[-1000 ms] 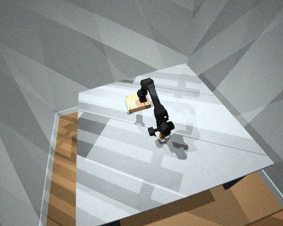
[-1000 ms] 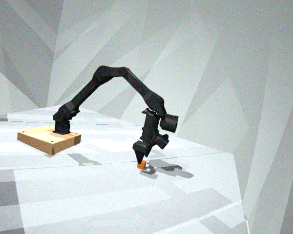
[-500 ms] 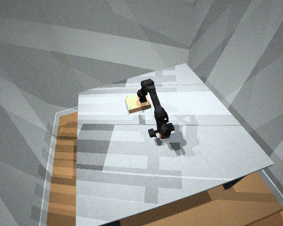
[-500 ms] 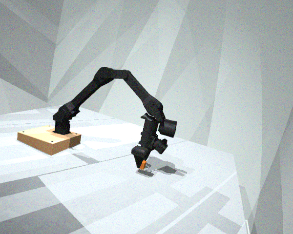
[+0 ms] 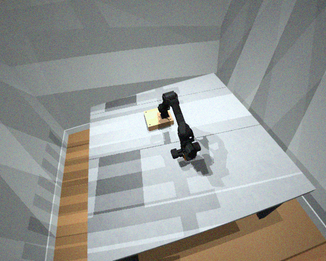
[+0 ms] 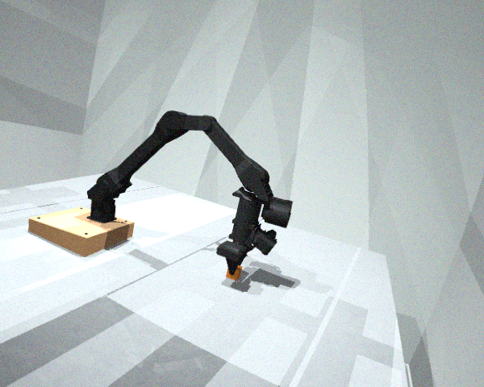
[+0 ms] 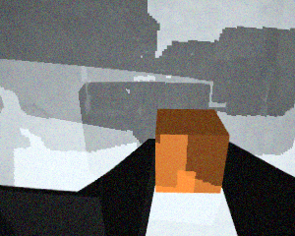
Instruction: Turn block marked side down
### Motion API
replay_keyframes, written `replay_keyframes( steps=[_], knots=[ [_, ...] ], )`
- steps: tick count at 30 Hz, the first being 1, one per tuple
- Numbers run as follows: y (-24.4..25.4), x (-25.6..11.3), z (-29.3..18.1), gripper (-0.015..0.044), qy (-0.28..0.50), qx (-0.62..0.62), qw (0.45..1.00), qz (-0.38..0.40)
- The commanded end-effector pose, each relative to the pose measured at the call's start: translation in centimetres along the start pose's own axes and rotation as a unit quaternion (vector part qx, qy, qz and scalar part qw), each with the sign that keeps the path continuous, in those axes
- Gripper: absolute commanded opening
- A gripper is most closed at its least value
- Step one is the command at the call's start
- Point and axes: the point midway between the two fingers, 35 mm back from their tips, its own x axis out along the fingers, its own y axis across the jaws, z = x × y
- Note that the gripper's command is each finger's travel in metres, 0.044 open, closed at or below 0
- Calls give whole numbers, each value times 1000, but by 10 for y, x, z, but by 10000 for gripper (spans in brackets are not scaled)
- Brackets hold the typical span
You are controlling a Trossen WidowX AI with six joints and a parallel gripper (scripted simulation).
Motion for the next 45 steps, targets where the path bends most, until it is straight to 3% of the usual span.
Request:
replay_keyframes(
  steps=[1,9,15,21,45],
  knots=[
    [0,0,0,72,-1,1,1000,1],
    [0,-1,0,0,-1,1,1000,1],
    [0,-30,0,0,-1,1,1000,1],
    [0,-29,1,0,-5,1,1000,0],
    [0,-18,4,0,-163,0,987,-1]
  ],
)
